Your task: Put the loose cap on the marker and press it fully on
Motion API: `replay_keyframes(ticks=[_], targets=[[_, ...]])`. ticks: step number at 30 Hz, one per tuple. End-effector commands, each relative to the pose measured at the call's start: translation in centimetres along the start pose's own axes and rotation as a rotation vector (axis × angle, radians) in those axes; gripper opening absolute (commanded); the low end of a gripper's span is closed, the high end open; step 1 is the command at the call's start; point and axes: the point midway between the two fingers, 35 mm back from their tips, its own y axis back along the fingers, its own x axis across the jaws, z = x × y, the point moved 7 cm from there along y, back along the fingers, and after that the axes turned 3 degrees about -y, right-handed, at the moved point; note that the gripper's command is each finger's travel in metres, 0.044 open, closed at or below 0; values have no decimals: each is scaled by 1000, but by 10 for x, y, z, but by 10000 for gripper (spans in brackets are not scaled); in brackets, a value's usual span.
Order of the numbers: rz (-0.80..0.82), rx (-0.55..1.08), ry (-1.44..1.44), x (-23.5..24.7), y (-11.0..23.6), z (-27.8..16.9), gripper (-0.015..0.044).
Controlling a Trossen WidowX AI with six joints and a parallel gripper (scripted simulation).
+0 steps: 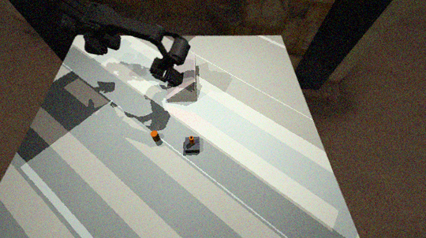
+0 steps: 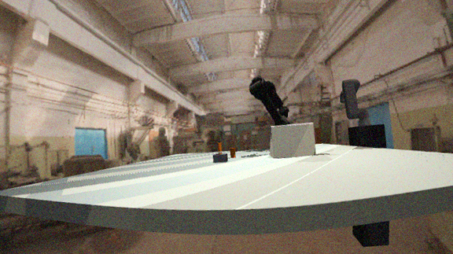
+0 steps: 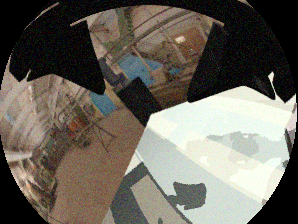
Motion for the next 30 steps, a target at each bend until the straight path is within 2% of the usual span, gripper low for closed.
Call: replay_keyframes(ticks=[1,6,11,19,24,30], targets=[[4,-8,-4,0,-1,0,374],[117,-179,-114,3,-28,15,246],[274,-304,-265,7,-49,39,246],[613,-442,-430,19,-66,108,246],[796,-467,-447,29,-56,158,246],[953,-450,-406,45,-21,214,246]])
